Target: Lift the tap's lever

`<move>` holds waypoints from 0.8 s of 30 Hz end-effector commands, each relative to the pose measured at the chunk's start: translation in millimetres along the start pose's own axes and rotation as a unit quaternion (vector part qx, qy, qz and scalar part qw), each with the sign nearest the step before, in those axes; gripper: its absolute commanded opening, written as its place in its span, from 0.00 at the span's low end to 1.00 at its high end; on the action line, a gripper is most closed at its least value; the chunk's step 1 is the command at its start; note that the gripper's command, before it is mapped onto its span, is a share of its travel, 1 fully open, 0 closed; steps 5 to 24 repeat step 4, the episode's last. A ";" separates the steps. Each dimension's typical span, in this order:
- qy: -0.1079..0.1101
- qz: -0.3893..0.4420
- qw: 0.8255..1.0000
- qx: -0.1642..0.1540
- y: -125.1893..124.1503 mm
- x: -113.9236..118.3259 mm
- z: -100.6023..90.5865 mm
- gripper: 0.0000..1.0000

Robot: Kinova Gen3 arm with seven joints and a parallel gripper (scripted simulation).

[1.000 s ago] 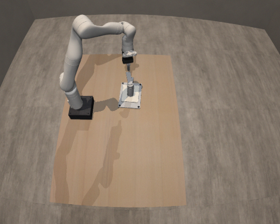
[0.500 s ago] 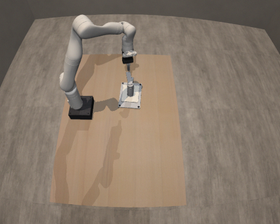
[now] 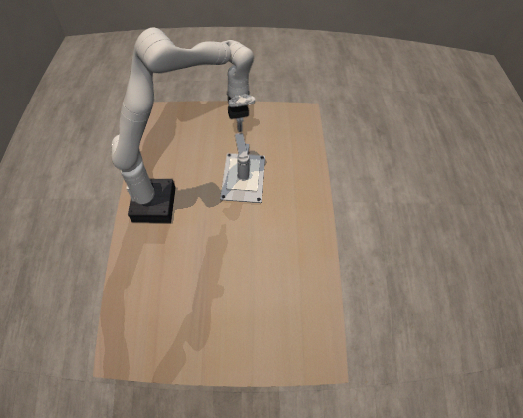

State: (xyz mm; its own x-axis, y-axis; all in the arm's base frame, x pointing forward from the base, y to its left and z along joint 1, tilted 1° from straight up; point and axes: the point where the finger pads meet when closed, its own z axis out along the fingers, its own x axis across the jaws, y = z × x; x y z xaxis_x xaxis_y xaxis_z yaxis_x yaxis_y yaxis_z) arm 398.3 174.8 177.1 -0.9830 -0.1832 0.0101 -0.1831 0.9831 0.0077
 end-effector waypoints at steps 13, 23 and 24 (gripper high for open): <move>-0.001 0.000 1.000 0.000 0.1 -0.3 -0.6 0.00; -0.001 0.000 1.000 0.000 0.1 -0.3 -0.6 0.00; -0.001 0.000 1.000 0.000 0.1 -0.3 -0.6 0.00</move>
